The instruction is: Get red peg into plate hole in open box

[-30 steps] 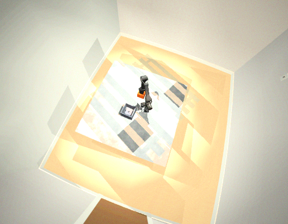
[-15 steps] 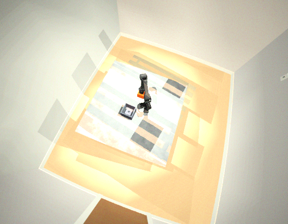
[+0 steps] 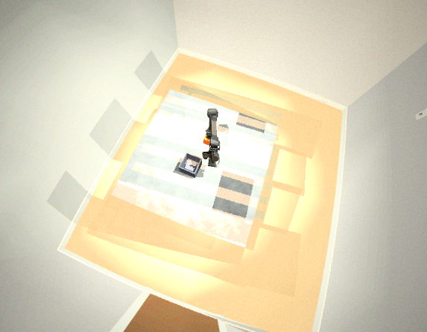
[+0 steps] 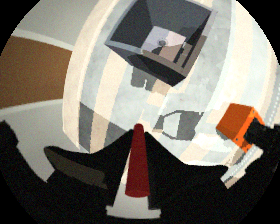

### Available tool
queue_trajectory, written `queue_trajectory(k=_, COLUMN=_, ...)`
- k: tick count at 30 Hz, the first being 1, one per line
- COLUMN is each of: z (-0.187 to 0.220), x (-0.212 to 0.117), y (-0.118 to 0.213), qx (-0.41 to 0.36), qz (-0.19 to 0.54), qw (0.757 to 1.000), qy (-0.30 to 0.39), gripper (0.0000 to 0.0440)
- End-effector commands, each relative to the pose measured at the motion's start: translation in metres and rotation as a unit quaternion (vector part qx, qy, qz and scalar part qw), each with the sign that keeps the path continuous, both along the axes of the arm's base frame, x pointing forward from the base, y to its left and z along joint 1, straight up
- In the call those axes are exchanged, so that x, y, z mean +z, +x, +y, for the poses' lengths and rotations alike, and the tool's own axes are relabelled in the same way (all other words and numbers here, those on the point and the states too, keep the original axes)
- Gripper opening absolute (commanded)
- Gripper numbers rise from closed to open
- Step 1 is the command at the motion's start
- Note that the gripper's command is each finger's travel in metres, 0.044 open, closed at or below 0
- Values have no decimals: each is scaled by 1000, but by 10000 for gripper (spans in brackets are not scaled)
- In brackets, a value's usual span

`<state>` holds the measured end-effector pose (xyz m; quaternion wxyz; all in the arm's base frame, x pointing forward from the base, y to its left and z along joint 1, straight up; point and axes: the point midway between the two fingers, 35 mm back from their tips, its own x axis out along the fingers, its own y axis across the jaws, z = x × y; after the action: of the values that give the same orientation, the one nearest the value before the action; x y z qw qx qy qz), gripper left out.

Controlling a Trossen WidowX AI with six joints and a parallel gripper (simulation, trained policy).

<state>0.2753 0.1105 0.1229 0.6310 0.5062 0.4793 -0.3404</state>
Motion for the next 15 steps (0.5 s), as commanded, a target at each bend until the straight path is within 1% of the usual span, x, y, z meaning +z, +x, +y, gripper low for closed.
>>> queue_trajectory(k=1, z=-15, x=7, y=7, qx=-6, qz=-4, qw=1000, qy=-13, gripper=0)
queue_trajectory(k=15, z=-63, x=11, y=18, qx=-29, qz=9, qw=999, qy=-42, gripper=0)
